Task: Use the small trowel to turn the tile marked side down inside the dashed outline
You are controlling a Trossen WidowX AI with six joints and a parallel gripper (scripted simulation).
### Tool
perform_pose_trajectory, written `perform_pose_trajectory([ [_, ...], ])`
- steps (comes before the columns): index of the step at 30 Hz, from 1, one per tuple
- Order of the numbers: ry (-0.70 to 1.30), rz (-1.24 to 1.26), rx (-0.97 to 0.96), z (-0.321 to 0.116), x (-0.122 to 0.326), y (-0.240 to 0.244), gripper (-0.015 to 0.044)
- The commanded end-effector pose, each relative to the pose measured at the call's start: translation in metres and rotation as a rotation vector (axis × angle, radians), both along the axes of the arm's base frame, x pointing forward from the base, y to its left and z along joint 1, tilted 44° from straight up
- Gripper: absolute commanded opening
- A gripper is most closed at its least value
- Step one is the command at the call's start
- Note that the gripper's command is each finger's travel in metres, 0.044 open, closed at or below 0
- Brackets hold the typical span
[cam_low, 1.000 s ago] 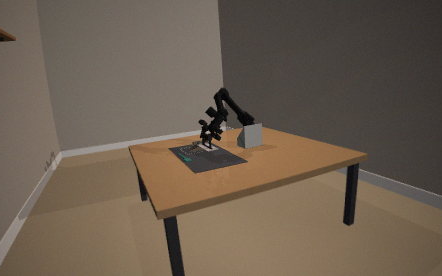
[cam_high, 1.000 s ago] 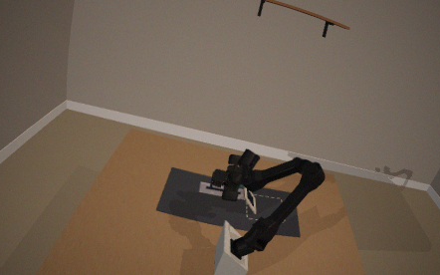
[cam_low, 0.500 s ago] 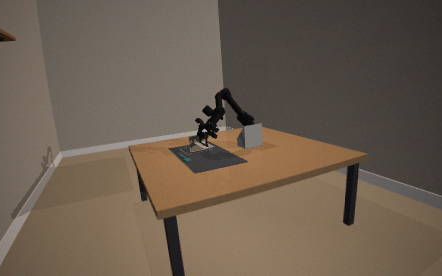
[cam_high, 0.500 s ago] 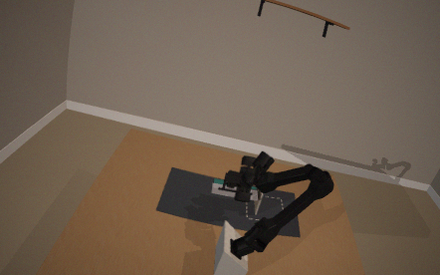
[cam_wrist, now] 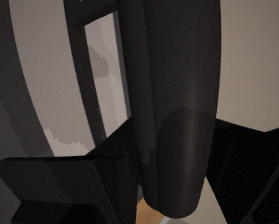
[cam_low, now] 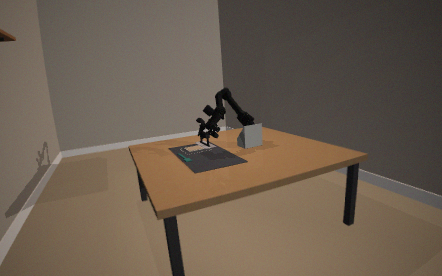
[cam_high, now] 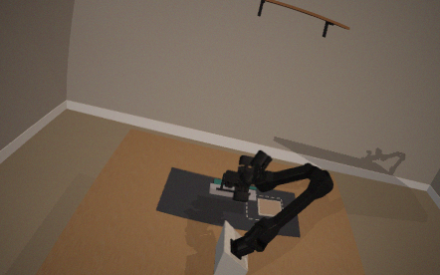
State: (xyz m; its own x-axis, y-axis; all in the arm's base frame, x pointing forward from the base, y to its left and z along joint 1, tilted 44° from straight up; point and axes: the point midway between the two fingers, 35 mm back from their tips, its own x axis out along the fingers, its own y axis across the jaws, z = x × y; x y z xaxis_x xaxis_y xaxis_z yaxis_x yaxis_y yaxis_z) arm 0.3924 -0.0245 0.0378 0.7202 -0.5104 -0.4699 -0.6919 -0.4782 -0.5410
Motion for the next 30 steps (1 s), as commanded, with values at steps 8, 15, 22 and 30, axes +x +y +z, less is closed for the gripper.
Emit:
perform_pose_trajectory([
  [8, -0.025, 0.010, 0.008, -0.008, 0.008, 0.049, 0.0000],
  [15, -0.025, 0.010, 0.007, -0.008, 0.008, 0.051, 0.0000],
  [22, -0.025, 0.010, 0.007, -0.008, 0.008, 0.051, 0.0000],
  [30, -0.025, 0.010, 0.007, -0.008, 0.008, 0.051, 0.0000],
])
